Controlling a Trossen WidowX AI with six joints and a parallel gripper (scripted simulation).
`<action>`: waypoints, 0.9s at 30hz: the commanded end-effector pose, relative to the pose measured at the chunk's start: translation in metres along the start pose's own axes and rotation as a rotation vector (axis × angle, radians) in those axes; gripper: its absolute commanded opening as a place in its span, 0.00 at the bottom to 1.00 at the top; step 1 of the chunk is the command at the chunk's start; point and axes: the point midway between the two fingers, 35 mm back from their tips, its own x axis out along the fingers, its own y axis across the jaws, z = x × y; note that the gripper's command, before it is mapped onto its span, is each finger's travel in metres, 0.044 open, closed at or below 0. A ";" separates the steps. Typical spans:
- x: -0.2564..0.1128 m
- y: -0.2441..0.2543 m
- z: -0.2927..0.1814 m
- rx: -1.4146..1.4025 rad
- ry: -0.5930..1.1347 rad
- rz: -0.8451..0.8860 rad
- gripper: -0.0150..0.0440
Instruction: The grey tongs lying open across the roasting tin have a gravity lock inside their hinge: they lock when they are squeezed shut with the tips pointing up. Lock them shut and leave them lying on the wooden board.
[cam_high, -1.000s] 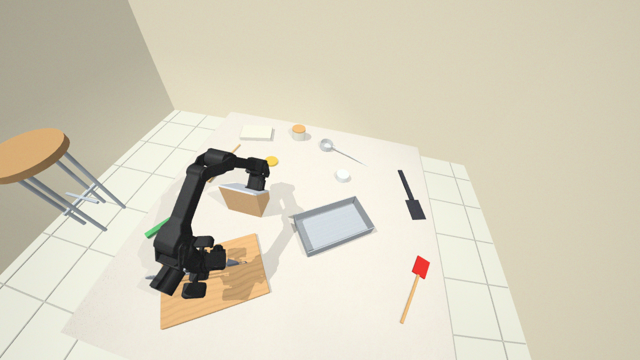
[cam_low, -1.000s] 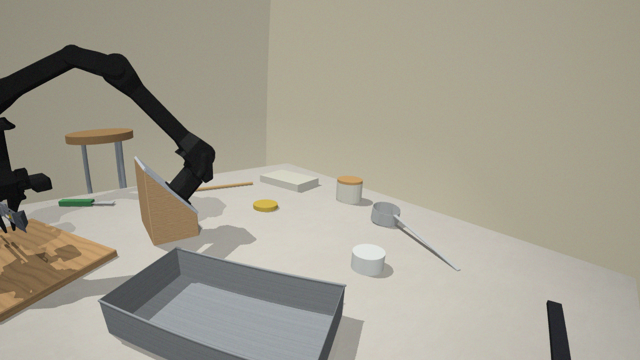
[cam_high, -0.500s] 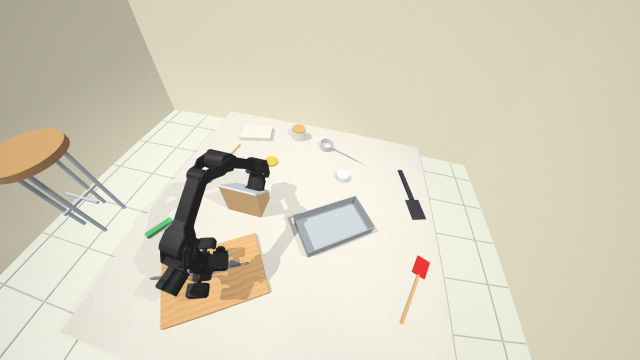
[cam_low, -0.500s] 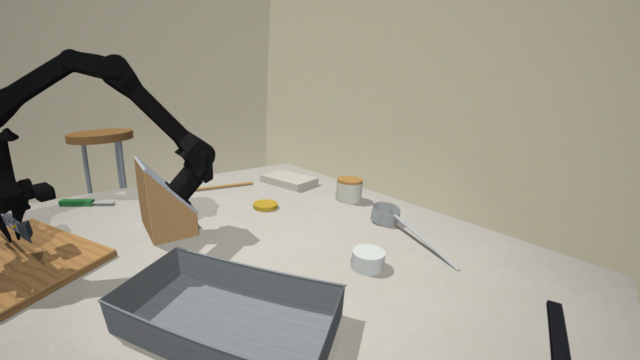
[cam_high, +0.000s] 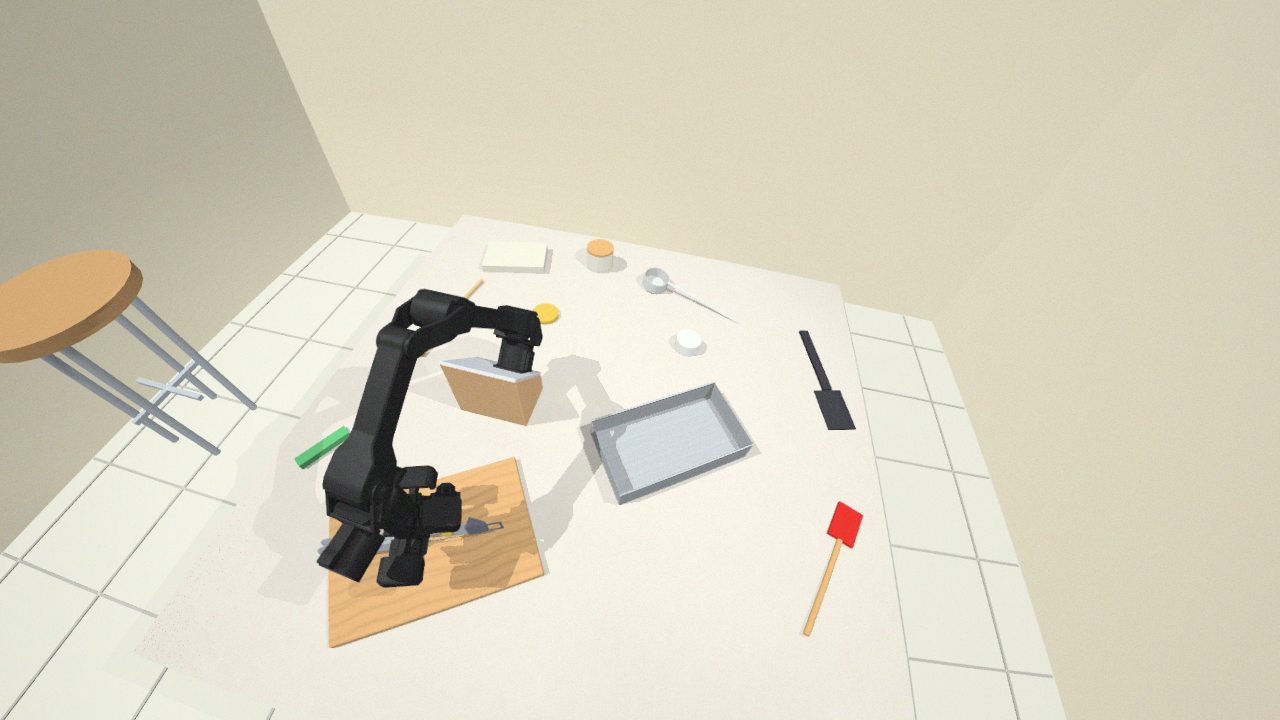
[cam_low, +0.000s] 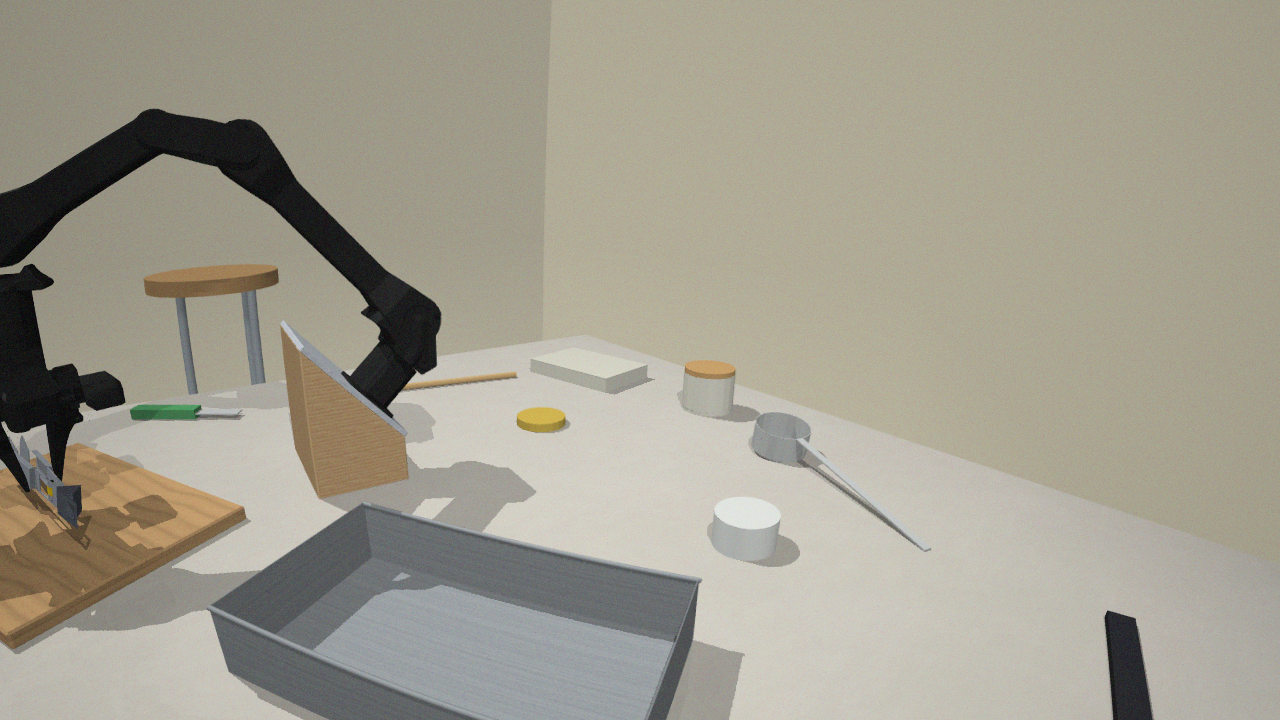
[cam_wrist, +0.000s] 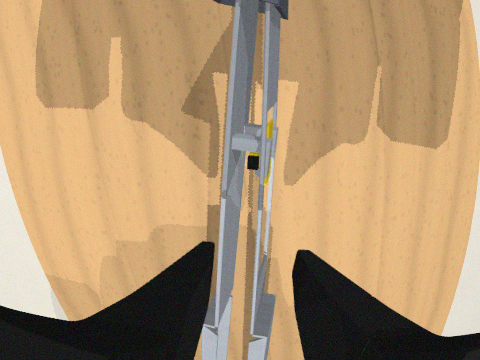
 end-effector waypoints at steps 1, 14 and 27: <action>0.000 0.000 0.000 0.000 0.000 -0.001 0.67; -0.007 0.000 0.006 -0.001 0.000 -0.002 1.00; -0.110 0.037 0.147 -0.015 -0.006 0.003 1.00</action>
